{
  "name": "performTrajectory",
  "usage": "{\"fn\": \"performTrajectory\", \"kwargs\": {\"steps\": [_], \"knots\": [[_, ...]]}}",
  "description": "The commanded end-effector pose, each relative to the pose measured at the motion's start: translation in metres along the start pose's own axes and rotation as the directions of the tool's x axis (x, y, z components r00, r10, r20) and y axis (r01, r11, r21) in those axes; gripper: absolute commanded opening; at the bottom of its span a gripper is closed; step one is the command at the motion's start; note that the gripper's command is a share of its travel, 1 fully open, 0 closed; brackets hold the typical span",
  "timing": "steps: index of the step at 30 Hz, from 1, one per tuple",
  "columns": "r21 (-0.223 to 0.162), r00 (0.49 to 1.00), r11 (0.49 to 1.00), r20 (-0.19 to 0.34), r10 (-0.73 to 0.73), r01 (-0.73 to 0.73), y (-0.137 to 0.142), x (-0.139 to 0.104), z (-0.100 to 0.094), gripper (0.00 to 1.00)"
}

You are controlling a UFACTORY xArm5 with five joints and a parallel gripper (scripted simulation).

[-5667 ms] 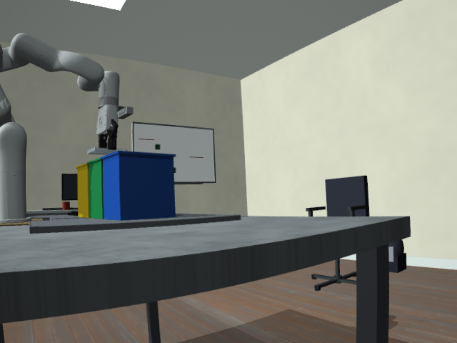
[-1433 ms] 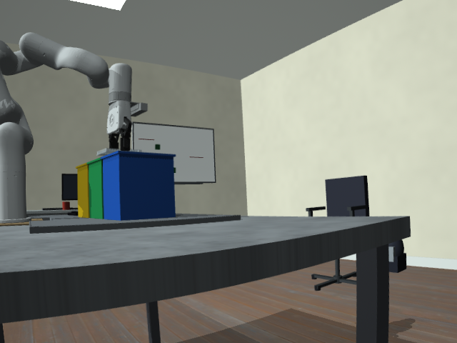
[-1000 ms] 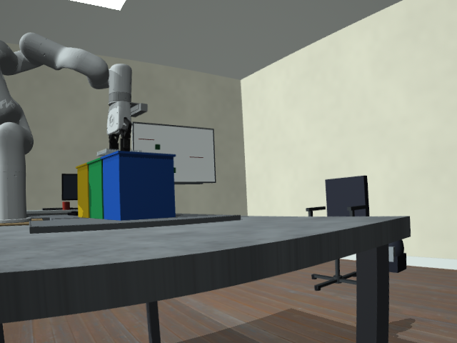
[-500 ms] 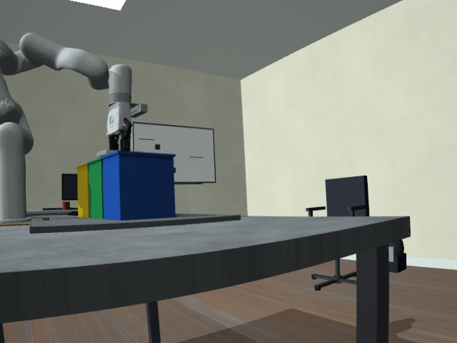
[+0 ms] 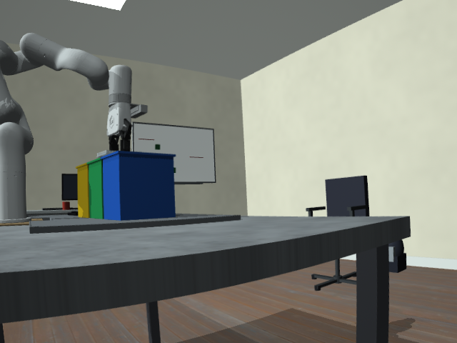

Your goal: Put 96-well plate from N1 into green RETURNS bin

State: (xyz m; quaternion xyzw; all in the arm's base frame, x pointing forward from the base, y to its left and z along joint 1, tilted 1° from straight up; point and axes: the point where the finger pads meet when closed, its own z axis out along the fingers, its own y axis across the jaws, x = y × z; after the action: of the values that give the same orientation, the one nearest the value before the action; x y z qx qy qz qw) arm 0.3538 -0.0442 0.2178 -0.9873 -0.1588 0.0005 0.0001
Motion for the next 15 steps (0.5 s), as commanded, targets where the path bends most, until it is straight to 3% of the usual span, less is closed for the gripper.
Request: {"fn": "performTrajectory", "kwargs": {"steps": [1,15], "knots": [[-0.002,1.0,1.0,-0.003,0.0,0.0,0.0004,0.0009,-0.0007,0.0],[-0.002,1.0,1.0,-0.003,0.0,0.0,0.0005,0.0008,0.0013,0.0]]}}
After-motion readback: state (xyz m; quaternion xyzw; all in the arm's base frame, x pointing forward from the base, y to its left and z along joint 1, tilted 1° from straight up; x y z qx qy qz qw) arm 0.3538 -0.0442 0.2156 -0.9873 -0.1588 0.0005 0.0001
